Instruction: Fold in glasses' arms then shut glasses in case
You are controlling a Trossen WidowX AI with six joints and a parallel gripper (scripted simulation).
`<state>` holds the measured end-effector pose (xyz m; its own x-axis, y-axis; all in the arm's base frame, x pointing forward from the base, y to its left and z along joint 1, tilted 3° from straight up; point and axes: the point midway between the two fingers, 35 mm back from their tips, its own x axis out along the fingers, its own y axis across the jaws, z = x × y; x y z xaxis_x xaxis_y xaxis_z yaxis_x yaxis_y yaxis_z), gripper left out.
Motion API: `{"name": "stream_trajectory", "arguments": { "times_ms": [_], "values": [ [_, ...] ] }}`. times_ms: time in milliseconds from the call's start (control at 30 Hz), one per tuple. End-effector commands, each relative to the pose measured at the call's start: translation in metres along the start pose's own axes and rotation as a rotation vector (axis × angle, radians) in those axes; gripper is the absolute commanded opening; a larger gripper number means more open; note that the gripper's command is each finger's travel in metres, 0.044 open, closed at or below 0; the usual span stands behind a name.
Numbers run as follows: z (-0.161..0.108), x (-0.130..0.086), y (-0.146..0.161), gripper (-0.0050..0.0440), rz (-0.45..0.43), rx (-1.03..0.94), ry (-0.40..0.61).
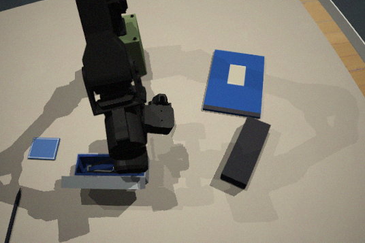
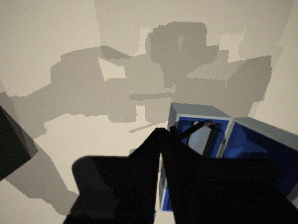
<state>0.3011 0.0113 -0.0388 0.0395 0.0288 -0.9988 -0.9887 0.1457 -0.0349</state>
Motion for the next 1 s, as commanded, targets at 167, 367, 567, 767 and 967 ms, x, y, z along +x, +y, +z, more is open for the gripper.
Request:
{"name": "stream_trajectory", "arguments": {
  "times_ms": [167,367,567,767,967],
  "values": [
    [-0.007,-0.001,0.000,0.0000,-0.003,-0.003,-0.004],
    [-0.010,-0.001,0.000,0.0000,-0.003,-0.003,-0.004],
    [-0.014,0.000,0.000,0.0000,-0.003,-0.003,-0.004],
    [-0.018,0.001,0.000,0.0000,-0.003,-0.003,-0.004],
    [-0.018,0.003,-0.003,0.0000,-0.003,-0.003,-0.004]
  ]
}}
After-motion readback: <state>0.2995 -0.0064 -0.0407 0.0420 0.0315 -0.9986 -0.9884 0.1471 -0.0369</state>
